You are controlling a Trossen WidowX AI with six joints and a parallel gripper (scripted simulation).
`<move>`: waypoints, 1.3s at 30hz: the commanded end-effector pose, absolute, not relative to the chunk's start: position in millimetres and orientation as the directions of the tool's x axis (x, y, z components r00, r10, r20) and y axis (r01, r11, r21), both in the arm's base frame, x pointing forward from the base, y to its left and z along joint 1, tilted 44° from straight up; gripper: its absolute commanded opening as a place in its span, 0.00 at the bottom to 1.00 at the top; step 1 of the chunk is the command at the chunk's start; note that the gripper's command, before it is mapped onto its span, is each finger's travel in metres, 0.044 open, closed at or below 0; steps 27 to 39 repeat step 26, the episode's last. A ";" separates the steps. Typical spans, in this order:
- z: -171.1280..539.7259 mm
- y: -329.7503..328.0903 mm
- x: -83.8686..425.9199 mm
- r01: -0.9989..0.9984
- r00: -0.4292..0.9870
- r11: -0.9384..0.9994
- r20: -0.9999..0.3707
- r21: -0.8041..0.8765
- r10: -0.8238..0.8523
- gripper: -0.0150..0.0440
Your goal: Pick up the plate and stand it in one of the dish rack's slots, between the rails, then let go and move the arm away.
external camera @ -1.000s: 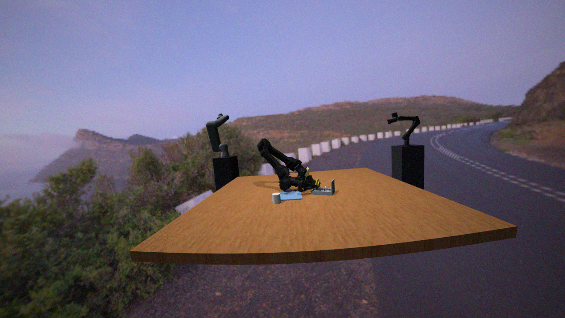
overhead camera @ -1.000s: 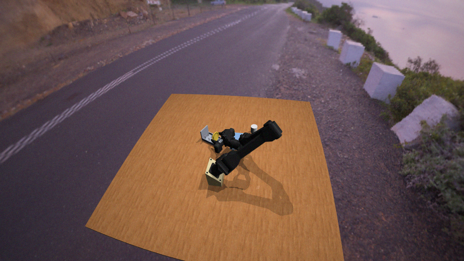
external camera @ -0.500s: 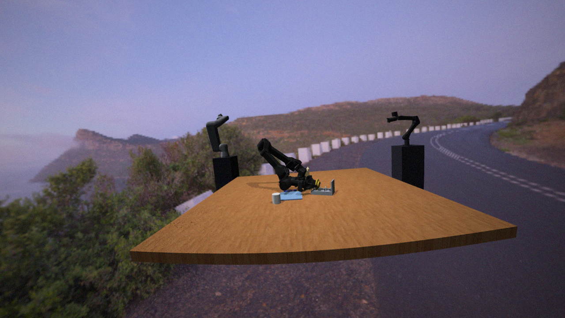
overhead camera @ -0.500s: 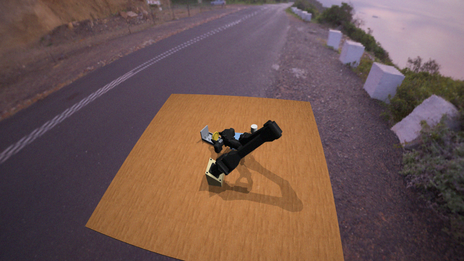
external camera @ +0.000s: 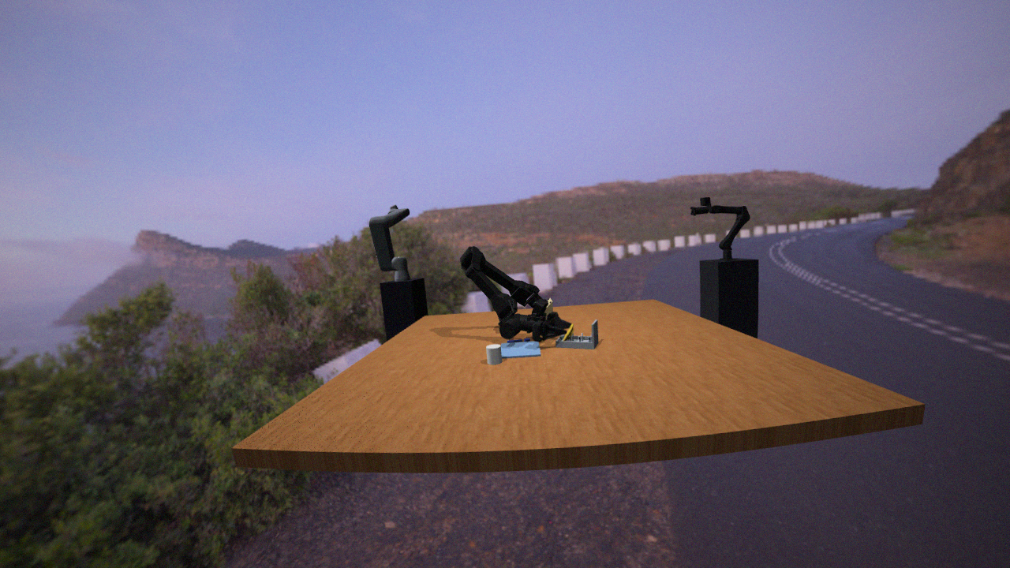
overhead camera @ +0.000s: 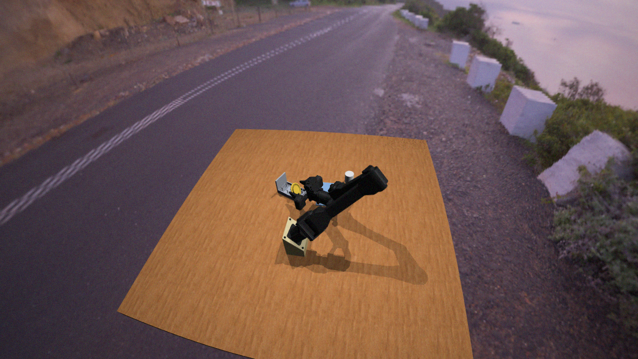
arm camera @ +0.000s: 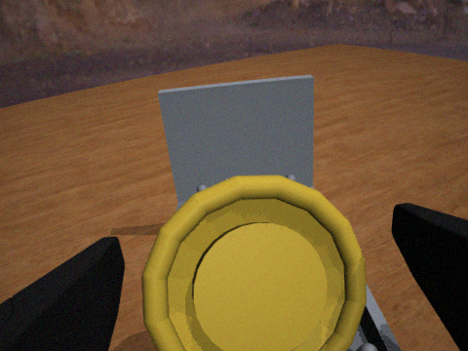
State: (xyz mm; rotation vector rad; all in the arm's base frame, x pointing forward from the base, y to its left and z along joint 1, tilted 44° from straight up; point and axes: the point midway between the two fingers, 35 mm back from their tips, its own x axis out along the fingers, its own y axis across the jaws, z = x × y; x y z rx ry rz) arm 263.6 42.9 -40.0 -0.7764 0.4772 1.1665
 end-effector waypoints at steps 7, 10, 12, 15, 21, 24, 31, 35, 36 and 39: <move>29.7 108.8 259.4 -0.939 0.337 0.179 -0.692 -0.293 0.638 0.93; 43.6 119.9 263.5 -0.938 0.339 0.183 -0.685 -0.293 0.645 0.93; 43.6 119.9 263.5 -0.938 0.339 0.183 -0.685 -0.293 0.645 0.93; 43.0 120.4 263.3 -0.942 0.334 0.192 -0.695 -0.276 0.637 0.93; 39.0 124.6 259.9 -0.950 0.281 0.281 -0.778 -0.140 0.562 0.93; 37.7 126.2 257.3 -0.940 0.253 0.331 -0.818 -0.081 0.517 0.93; 37.2 127.0 255.2 -0.929 0.233 0.367 -0.843 -0.046 0.484 0.93; 37.2 127.0 255.2 -0.929 0.233 0.367 -0.843 -0.046 0.484 0.93; 37.2 127.0 255.2 -0.929 0.233 0.367 -0.843 -0.046 0.484 0.93; 37.2 127.0 255.2 -0.929 0.233 0.367 -0.843 -0.046 0.484 0.93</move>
